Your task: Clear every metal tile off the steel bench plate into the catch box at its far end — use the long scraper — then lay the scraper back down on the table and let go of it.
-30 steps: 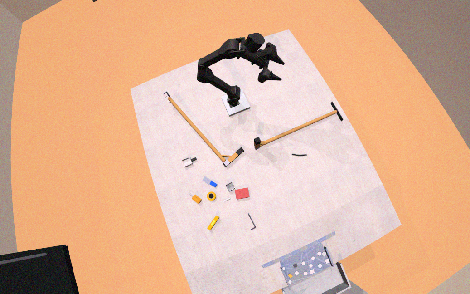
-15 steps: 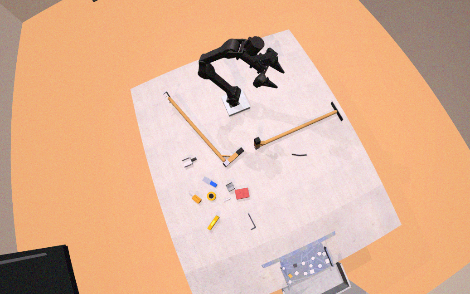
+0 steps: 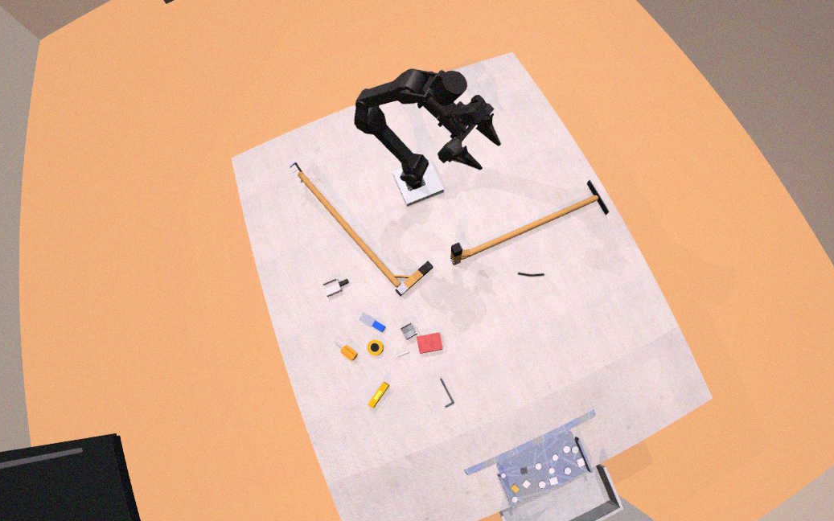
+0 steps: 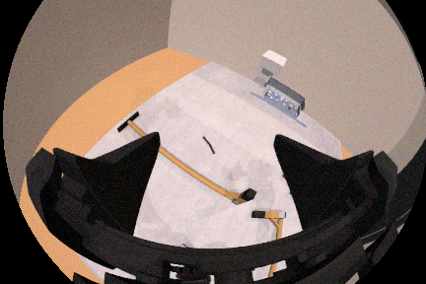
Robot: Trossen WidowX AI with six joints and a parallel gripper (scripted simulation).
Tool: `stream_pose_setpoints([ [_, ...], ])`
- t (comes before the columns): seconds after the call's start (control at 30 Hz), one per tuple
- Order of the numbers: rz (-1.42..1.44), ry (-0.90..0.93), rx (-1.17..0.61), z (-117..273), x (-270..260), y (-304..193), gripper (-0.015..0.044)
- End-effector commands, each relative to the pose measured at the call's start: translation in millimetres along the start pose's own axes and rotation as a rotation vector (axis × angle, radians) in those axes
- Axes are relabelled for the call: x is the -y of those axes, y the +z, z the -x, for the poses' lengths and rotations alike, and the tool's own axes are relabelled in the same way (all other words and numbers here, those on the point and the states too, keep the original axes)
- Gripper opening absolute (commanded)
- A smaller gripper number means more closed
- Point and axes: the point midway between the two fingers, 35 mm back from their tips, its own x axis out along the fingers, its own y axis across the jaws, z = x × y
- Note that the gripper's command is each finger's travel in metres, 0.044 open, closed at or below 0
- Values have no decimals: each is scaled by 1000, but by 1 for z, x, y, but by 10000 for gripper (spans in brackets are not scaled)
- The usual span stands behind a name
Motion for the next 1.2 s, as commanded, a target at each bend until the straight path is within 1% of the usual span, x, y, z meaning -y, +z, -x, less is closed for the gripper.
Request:
stream_pose_setpoints([
  [0.0,-3,-45,-15,-3,10,0,440],
  [0.57,-43,-248,-57,1,62,-3,440],
  [1.17,-88,-461,-115,16,115,-11,440],
])
